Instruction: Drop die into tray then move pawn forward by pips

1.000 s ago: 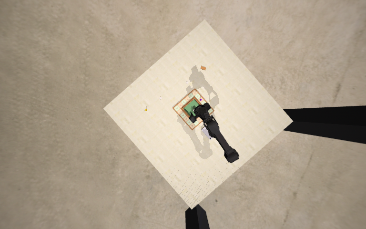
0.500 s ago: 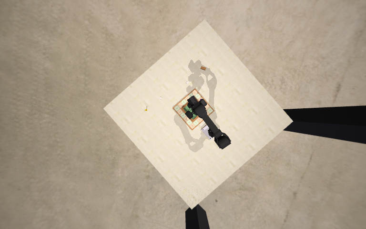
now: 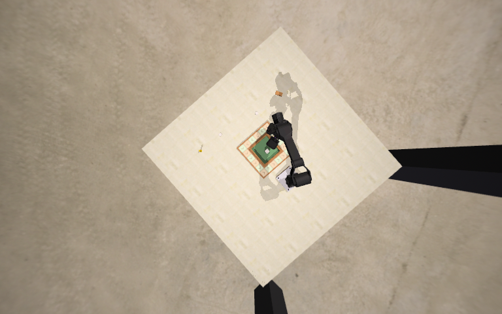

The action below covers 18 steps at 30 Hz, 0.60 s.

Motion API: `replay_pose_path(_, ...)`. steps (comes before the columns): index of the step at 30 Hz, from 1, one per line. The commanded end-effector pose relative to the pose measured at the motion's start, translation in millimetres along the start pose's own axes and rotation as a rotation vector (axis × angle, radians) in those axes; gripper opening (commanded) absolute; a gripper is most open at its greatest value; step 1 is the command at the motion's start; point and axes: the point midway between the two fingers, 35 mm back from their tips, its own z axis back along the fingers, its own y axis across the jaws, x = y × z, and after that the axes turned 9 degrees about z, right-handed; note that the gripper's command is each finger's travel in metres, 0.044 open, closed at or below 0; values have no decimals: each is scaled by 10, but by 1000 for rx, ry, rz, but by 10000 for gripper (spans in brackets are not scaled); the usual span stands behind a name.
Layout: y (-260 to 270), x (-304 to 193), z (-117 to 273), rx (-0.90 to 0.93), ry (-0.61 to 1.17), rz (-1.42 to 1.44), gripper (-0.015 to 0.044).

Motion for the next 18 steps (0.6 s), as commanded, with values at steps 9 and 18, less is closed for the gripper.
replay_pose_path(9, -43, -2, -172, 0, 5, 23, 200)
replay_pose_path(18, -41, -10, -195, 0, 5, 23, 200)
